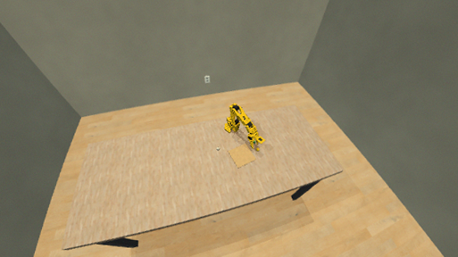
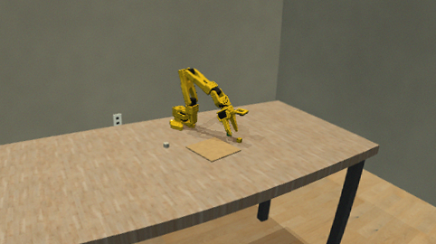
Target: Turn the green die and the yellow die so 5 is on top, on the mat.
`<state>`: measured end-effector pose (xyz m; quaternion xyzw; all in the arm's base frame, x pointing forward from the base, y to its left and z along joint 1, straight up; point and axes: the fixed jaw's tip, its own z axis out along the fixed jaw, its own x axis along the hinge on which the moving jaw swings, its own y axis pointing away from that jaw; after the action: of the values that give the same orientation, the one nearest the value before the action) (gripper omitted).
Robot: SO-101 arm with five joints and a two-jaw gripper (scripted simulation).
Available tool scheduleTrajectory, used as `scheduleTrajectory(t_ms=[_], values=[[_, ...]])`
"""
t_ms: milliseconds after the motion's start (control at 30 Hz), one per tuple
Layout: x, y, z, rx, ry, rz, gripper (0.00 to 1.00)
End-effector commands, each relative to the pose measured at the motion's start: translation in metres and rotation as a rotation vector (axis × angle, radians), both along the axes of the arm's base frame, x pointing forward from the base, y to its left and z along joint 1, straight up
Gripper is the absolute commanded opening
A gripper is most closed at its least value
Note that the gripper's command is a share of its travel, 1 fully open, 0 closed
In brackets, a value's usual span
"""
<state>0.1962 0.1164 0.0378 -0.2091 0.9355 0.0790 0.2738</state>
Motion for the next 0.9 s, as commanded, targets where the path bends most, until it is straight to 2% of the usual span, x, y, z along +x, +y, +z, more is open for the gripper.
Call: scheduleTrajectory(t_ms=[0, 567, 700, 867], values=[[0.007, 0.007, 0.016, 0.032, -0.063, 0.016, 0.25], [0.004, 0.007, 0.016, 0.032, -0.063, 0.022, 0.25], [-0.006, 0.007, 0.018, 0.033, -0.062, 0.044, 0.25], [-0.026, 0.006, 0.020, 0.034, -0.062, 0.091, 0.25]])
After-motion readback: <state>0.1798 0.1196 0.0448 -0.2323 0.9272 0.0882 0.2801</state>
